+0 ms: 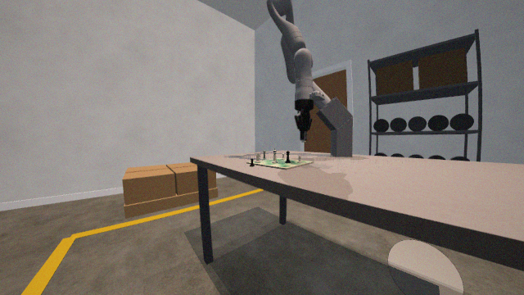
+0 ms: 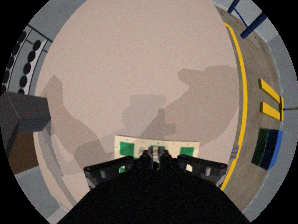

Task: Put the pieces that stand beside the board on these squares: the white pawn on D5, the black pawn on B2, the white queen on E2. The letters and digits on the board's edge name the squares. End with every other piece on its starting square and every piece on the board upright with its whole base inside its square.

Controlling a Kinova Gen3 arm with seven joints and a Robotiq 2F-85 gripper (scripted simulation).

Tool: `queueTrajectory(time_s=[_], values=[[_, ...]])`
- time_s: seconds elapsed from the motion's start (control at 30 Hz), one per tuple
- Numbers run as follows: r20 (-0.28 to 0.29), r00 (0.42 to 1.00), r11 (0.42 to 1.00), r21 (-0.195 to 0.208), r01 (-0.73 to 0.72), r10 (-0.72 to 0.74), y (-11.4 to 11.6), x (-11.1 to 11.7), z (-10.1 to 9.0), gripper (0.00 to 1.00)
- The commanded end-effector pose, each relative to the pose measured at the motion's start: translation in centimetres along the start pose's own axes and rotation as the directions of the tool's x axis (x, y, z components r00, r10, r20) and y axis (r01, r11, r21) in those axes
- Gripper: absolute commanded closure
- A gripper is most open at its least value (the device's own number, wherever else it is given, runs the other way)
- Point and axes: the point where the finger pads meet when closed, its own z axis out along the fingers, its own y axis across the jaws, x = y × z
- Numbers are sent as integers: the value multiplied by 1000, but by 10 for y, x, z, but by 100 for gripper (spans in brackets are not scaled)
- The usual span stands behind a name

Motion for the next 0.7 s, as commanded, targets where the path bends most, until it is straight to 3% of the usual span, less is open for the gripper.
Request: queueTrajectory(time_s=[0.0, 0.27, 0.67], values=[[7, 1000, 1000, -4, -4, 4, -10, -10, -2, 100], [7, 998, 998, -7, -58, 58, -38, -41, -4, 100], [-13, 994, 994, 7, -108, 108, -68, -62, -10, 100]])
